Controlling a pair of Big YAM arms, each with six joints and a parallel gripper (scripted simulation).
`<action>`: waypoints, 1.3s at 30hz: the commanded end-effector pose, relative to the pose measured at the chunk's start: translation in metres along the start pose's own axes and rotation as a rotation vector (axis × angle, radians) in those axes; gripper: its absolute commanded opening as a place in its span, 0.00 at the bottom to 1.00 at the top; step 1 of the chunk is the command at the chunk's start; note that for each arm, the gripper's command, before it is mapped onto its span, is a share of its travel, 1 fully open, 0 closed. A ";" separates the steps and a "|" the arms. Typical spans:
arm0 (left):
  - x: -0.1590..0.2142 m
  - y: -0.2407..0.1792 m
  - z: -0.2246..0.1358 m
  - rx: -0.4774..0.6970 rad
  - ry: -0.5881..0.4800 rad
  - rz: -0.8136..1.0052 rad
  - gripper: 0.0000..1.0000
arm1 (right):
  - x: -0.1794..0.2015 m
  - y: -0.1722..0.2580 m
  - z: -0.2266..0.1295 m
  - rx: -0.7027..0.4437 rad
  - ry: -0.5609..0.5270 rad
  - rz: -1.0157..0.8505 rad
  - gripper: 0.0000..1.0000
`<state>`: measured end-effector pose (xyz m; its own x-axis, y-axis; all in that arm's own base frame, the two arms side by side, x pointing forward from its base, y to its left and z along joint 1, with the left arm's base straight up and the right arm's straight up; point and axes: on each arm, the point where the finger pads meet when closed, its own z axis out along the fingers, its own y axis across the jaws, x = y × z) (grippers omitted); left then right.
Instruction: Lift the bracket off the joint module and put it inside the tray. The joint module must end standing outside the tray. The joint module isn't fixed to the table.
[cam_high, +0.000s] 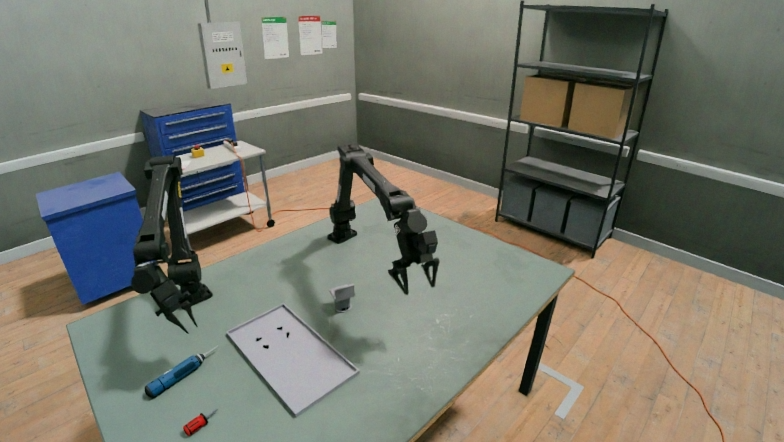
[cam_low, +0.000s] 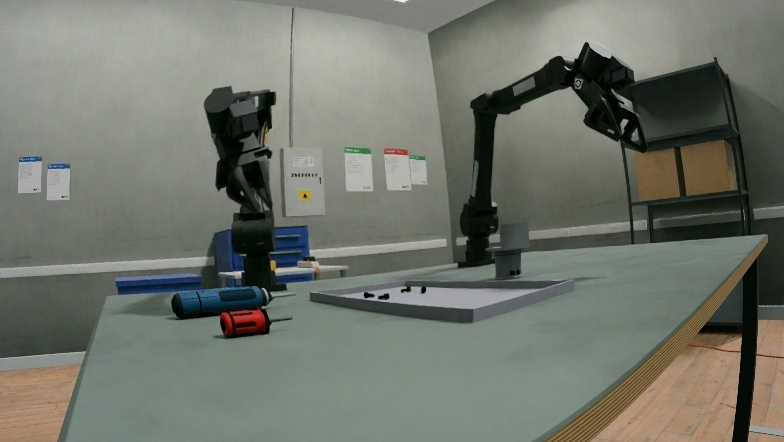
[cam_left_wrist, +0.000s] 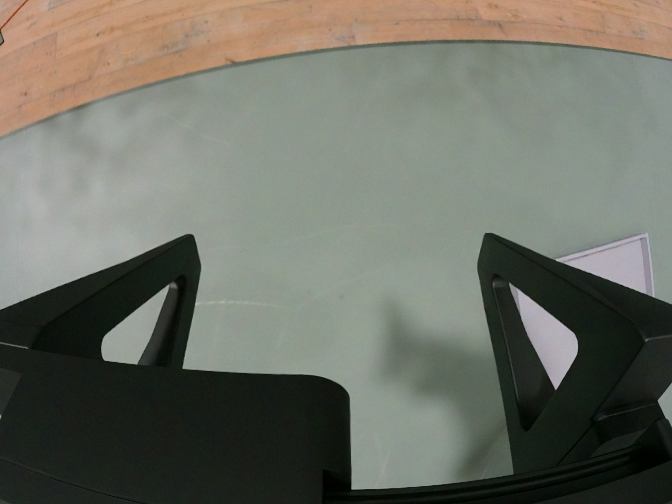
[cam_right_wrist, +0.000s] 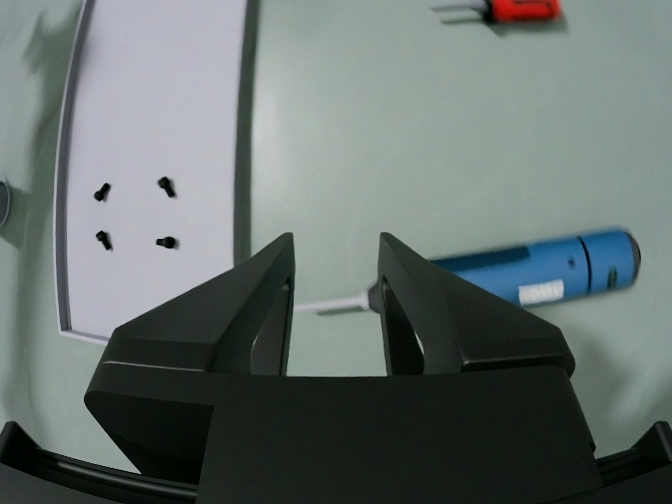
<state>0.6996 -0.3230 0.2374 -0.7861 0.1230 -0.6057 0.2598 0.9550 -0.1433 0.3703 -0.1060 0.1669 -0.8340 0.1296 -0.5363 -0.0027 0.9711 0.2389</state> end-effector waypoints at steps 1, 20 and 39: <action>-0.034 0.025 -0.085 0.102 -0.172 0.106 1.00 | -0.060 0.032 0.016 -0.030 0.074 -0.162 0.29; 0.062 0.074 -0.180 0.352 -0.291 0.363 1.00 | -0.097 0.222 0.105 -0.137 0.373 -0.681 0.29; 0.209 0.060 -0.261 0.617 -0.486 0.619 1.00 | -0.021 0.443 0.159 -0.181 0.602 -1.247 0.29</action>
<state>0.4485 -0.1753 0.2847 -0.3387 0.3099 -0.8884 0.8415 0.5222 -0.1387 0.4669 0.2899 0.1400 -0.4622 -0.8828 -0.0841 -0.8865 0.4625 0.0163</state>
